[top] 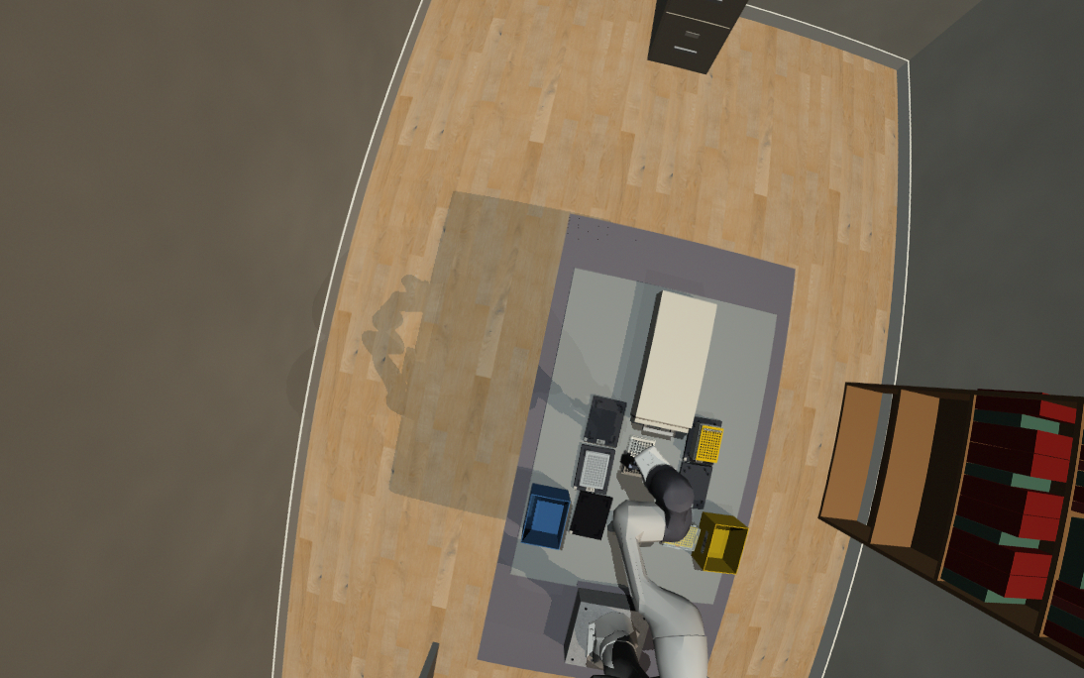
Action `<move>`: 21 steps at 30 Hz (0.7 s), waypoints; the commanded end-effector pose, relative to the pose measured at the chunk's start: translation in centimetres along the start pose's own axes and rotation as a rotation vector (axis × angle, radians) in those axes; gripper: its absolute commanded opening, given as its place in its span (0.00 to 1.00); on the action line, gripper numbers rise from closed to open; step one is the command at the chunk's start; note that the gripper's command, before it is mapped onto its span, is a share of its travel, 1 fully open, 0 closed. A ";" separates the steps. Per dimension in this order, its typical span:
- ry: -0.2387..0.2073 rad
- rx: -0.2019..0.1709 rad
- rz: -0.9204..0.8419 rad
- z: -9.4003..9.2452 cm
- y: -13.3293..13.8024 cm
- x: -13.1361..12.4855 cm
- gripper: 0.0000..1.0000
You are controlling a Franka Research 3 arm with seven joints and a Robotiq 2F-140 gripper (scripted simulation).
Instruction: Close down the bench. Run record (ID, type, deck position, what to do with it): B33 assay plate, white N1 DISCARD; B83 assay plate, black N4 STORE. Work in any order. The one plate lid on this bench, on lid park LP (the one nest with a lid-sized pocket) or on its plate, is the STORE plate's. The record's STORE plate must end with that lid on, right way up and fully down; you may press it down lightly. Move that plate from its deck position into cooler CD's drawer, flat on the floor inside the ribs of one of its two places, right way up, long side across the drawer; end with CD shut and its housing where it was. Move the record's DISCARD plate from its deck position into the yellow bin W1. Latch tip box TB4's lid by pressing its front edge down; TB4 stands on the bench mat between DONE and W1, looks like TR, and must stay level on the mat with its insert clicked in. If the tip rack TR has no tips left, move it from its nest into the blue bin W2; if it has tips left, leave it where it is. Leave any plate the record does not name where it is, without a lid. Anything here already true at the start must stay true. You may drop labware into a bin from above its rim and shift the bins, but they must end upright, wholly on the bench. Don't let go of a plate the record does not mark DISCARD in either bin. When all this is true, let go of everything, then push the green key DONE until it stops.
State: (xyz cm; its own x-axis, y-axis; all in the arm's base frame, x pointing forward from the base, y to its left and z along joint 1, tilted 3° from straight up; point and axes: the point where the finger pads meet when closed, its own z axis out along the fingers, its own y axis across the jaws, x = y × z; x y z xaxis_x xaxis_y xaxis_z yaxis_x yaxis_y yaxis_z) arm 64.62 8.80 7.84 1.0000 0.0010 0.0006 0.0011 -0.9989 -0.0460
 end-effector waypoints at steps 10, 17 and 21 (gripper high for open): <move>0.012 0.005 -0.018 -0.2 2.5 -1.5 0.00; 0.012 0.005 -0.018 -0.2 3.6 -2.2 0.00; 0.012 0.005 -0.018 -0.2 4.5 -2.8 0.00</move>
State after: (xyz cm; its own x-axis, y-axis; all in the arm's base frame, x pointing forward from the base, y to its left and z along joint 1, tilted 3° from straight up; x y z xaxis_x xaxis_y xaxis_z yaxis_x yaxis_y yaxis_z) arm 61.81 4.74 7.61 1.0000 -0.0016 0.0007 -0.0015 -0.9989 -0.0471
